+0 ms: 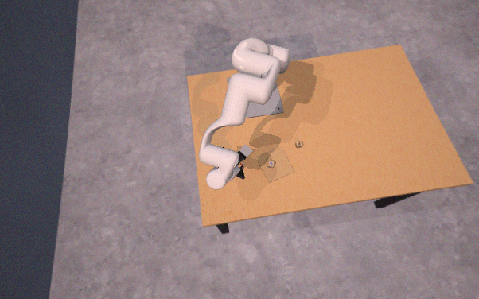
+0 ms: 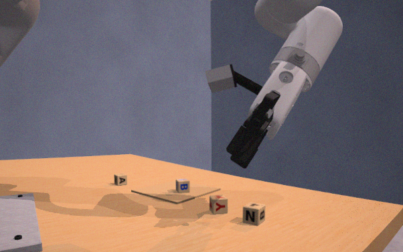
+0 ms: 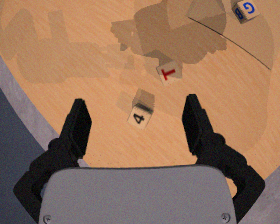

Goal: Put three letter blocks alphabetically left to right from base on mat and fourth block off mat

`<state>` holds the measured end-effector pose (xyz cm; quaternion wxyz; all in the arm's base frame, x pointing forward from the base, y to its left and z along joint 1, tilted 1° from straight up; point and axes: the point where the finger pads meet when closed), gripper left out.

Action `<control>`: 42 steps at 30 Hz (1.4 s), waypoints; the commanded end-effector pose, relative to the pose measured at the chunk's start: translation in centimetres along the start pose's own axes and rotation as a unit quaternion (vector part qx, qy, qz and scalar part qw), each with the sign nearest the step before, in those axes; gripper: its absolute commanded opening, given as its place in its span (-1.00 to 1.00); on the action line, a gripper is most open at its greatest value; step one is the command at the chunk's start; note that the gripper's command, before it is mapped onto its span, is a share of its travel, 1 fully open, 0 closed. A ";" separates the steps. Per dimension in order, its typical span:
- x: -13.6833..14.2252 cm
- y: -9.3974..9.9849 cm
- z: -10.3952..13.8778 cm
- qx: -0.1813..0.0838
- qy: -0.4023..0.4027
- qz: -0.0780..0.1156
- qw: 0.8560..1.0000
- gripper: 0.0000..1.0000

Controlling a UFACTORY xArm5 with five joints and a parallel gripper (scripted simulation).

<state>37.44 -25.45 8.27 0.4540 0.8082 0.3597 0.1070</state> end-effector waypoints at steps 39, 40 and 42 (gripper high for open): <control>13.5 1.2 -13.2 -0.303 0.261 -0.006 0.917 1.00; 13.5 1.2 -13.2 -0.303 0.261 -0.006 0.917 1.00; 13.5 1.2 -13.2 -0.303 0.261 -0.006 0.917 1.00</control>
Point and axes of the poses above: the point where the finger pads meet when closed, its own y axis back along the fingers, its own x axis across the jaws, z = x × y, and after that the axes turned 9 degrees about y, right-handed
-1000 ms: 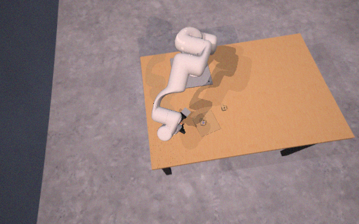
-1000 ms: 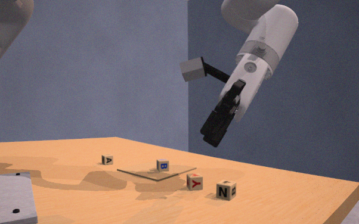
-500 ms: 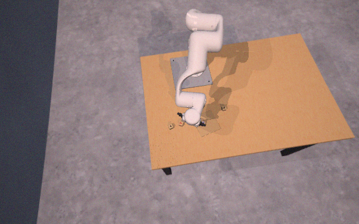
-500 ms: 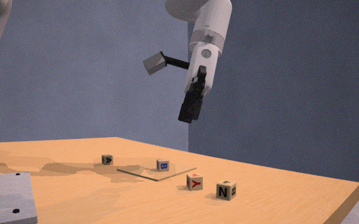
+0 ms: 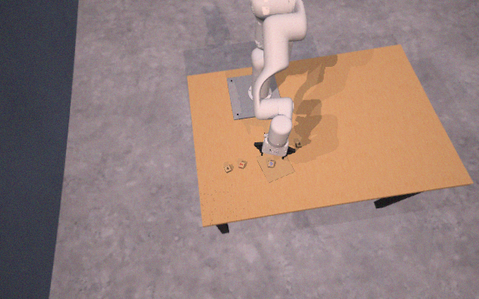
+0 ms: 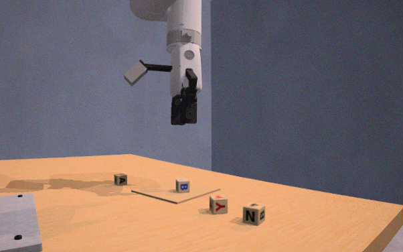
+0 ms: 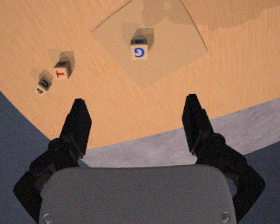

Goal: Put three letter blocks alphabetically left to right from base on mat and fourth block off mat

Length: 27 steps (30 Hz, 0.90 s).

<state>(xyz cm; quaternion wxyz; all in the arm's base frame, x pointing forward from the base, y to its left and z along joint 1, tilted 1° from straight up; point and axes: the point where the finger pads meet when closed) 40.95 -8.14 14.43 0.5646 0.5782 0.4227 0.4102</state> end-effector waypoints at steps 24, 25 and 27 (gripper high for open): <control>0.2 0.0 0.1 -0.008 0.062 0.000 0.998 1.00; 0.2 -0.1 0.1 -0.008 0.077 0.000 0.997 1.00; 0.2 -0.2 0.1 -0.008 0.111 0.000 0.994 1.00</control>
Point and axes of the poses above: the point where the finger pads meet when closed, its own y axis back along the fingers, its own x axis across the jaws, z = x × y, and after that the axes turned 9 degrees about y, right-handed
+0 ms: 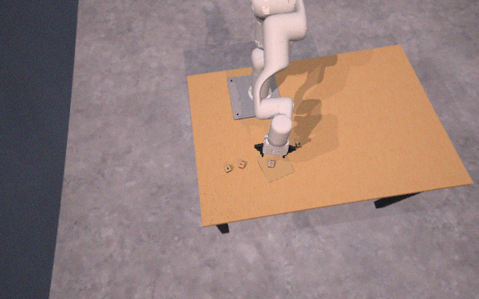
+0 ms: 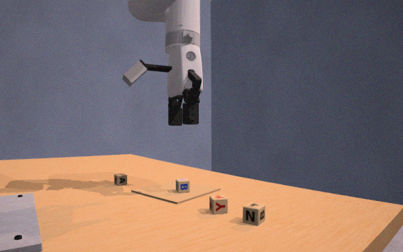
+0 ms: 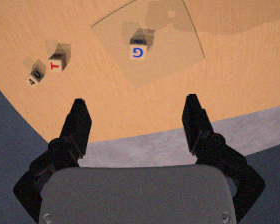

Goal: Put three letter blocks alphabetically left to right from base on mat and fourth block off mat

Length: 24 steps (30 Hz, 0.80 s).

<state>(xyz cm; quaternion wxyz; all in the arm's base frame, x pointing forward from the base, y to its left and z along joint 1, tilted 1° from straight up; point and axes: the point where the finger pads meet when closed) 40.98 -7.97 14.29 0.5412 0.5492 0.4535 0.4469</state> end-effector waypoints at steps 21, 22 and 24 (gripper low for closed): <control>0.1 -1.0 0.2 -0.002 0.344 -0.001 0.939 1.00; 0.1 -1.0 0.2 -0.002 0.358 -0.001 0.934 1.00; 0.1 -1.0 0.2 -0.002 0.358 -0.001 0.934 1.00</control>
Point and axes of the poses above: the point where the finger pads meet when closed, its own y axis back along the fingers, its own x axis across the jaws, z = x × y, and after that the axes turned 9 degrees about y, right-handed
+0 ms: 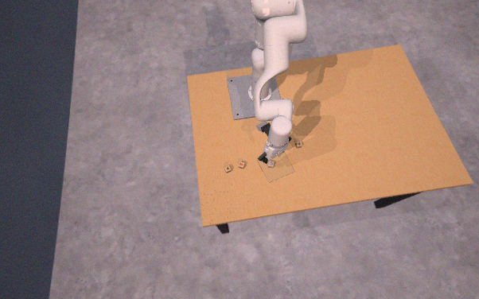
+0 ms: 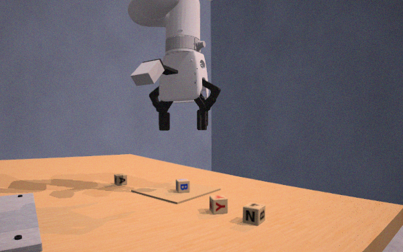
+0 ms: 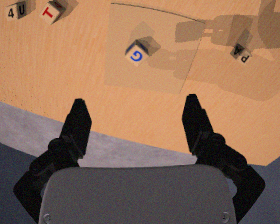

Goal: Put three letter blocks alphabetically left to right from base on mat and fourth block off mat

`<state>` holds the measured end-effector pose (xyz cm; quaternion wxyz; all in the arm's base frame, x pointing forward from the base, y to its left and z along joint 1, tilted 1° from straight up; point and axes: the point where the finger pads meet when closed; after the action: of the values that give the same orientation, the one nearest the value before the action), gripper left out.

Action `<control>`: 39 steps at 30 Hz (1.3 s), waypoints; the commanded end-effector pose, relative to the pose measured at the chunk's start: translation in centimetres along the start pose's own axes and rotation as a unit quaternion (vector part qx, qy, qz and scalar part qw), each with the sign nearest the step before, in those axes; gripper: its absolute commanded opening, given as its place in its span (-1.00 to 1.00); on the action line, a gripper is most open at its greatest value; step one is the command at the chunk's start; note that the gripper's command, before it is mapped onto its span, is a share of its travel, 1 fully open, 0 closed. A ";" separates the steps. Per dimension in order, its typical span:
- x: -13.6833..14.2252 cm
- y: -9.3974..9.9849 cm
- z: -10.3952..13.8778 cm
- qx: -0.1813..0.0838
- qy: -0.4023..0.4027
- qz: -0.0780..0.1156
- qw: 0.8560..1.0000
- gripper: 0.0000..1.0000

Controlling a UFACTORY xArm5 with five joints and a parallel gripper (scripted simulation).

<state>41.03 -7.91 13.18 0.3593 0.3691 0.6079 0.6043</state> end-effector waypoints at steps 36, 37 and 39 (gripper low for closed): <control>0.0 -1.7 0.2 -0.001 0.534 -0.002 0.846 1.00; 0.0 -1.7 0.2 -0.001 0.543 -0.002 0.840 1.00; 0.0 -1.8 0.2 -0.001 0.567 -0.002 0.824 1.00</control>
<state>41.05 -7.80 11.43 -0.0103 -0.0005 0.7061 0.7080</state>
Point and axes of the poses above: the point where the finger pads meet when closed, its own y axis back along the fingers, its own x axis across the jaws, z = x × y, and after that the axes turned 9 degrees about y, right-handed
